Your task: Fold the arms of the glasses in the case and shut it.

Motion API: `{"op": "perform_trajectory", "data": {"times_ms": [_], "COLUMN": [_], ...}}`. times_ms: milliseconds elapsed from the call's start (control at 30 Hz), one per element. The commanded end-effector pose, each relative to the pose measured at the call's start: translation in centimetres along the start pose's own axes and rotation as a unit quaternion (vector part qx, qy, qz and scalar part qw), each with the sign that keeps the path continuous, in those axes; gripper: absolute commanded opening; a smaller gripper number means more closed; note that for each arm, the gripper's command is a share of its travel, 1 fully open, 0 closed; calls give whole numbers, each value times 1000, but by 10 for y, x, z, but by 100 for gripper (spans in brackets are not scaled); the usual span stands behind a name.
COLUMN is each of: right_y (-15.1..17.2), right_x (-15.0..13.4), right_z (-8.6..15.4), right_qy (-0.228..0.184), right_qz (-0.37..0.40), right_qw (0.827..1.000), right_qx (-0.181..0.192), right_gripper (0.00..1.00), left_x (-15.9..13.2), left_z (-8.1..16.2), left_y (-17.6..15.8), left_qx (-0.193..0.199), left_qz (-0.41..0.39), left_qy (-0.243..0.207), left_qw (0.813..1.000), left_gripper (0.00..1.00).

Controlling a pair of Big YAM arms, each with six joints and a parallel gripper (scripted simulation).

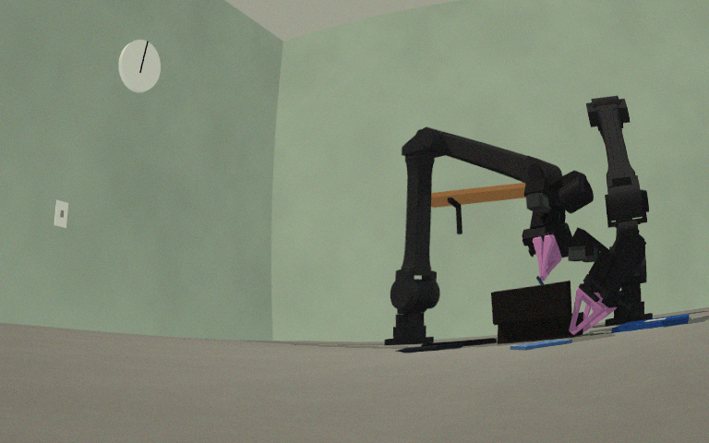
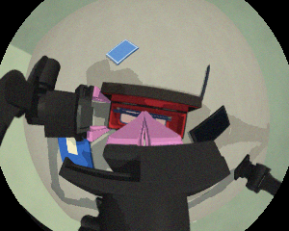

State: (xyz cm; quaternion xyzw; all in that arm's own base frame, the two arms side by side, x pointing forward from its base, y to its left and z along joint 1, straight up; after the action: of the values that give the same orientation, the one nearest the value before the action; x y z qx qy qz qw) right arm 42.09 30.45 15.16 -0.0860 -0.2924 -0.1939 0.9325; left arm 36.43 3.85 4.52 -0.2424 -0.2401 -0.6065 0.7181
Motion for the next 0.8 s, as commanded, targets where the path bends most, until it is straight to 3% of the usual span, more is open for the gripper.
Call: {"op": "perform_trajectory", "data": {"times_ms": [0, 167, 767], "right_y": [13, 9, 3], "right_x": [16, 23, 11], "right_z": [3, 13, -6], "right_qy": [1, 4, 40], "right_qz": [-30, -48, -74], "right_qw": [1000, 999, 996], "right_qx": [5, 10, -21], "right_gripper": [0, 0, 0], "left_x": [9, 9, 9], "left_z": [10, 10, 10], "left_y": [4, 4, 4], "left_qx": [11, 11, 11], "left_qz": [-10, -10, -10], "left_qy": [0, 0, 0], "left_qw": [1000, 1000, 1000], "left_gripper": [57, 57, 57]}}
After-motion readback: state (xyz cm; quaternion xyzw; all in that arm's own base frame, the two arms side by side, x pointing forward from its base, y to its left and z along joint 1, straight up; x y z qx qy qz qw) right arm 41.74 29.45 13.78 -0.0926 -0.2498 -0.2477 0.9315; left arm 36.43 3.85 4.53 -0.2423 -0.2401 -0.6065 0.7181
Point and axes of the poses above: on each arm, the point where the finger pads meet when closed, its own z axis back along the fingers, its own y axis across the jaws, x = y × z, the point moved 4 cm from there along z, back along the fingers, and after that the axes turned 5 degrees about z, right-handed, at the moved point
